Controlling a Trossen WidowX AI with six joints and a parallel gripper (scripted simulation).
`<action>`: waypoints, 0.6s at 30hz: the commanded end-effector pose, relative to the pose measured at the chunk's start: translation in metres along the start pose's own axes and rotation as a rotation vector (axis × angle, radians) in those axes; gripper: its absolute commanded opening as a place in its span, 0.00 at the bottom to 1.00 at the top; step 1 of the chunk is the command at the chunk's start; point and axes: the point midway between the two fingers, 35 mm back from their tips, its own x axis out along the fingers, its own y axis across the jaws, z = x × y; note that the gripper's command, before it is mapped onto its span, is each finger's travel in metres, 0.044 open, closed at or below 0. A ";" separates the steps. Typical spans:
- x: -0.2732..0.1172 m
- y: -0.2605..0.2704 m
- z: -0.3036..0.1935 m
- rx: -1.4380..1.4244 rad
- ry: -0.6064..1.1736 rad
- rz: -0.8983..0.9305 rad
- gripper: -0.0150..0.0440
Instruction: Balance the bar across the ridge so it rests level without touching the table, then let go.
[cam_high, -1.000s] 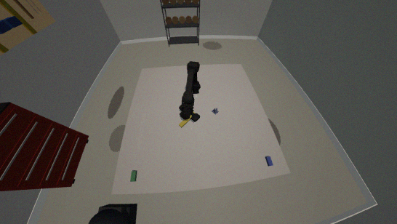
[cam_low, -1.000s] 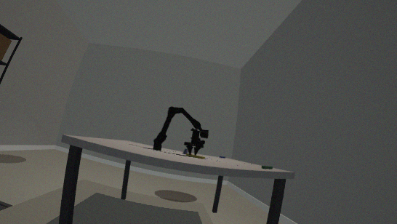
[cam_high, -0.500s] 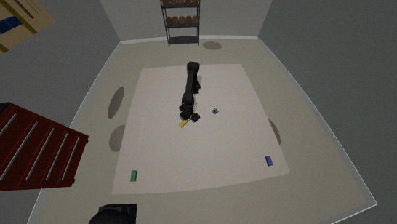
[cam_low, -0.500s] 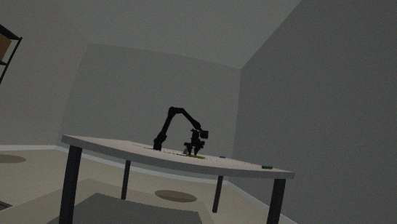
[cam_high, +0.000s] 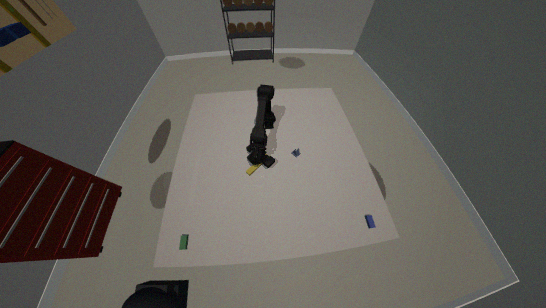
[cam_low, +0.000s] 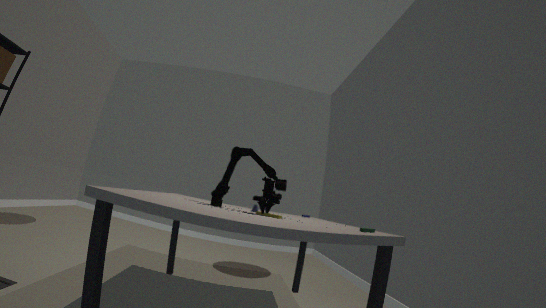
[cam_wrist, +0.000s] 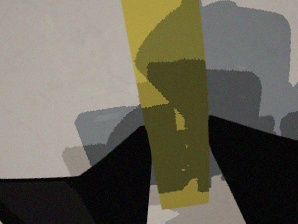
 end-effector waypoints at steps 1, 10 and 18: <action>-0.002 0.000 0.000 0.000 -0.001 0.000 0.34; -0.024 0.002 0.003 0.001 -0.001 -0.001 0.25; -0.044 0.003 0.004 0.002 -0.001 -0.002 0.25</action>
